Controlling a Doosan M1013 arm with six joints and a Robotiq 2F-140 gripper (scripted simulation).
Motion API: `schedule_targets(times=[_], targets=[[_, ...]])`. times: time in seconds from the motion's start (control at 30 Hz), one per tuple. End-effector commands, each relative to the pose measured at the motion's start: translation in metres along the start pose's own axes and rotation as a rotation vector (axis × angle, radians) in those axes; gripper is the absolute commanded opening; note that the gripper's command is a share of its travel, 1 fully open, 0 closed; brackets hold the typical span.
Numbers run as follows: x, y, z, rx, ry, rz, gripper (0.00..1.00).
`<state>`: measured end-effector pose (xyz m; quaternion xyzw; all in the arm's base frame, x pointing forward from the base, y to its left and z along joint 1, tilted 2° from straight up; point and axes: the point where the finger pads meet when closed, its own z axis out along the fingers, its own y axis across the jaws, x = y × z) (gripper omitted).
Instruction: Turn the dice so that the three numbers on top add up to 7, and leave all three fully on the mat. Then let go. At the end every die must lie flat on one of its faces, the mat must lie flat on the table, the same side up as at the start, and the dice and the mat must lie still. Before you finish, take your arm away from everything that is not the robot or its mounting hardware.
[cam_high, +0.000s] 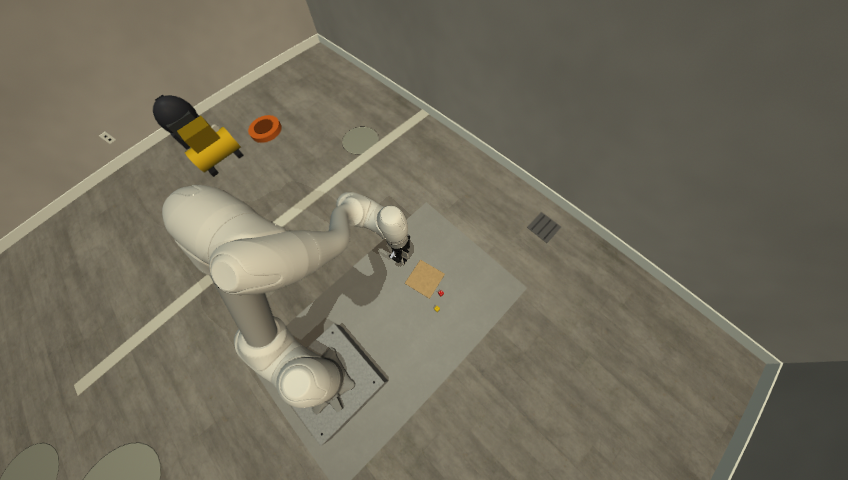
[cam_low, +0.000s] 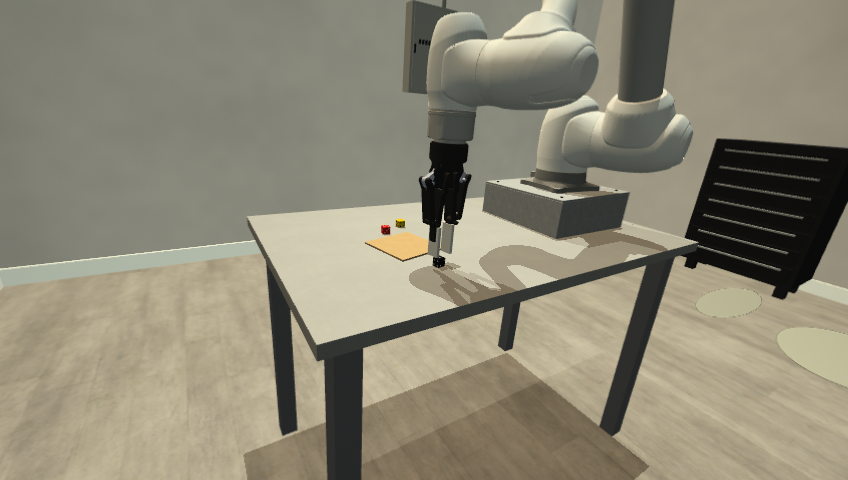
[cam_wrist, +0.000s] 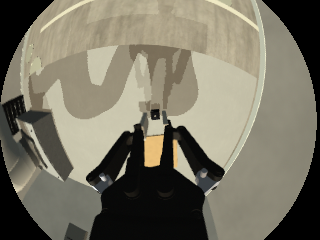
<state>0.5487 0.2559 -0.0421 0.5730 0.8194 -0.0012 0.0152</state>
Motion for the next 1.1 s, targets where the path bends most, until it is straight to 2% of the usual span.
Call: schedule_targets(times=[0.0, 0.4, 1.07], targets=[[0.0, 0.0, 0.0, 0.0, 0.0, 0.0, 0.21], [0.0, 0.0, 0.002, 0.0, 0.0, 0.0, 0.21], [0.0, 0.0, 0.025, 0.0, 0.0, 0.0, 0.21]])
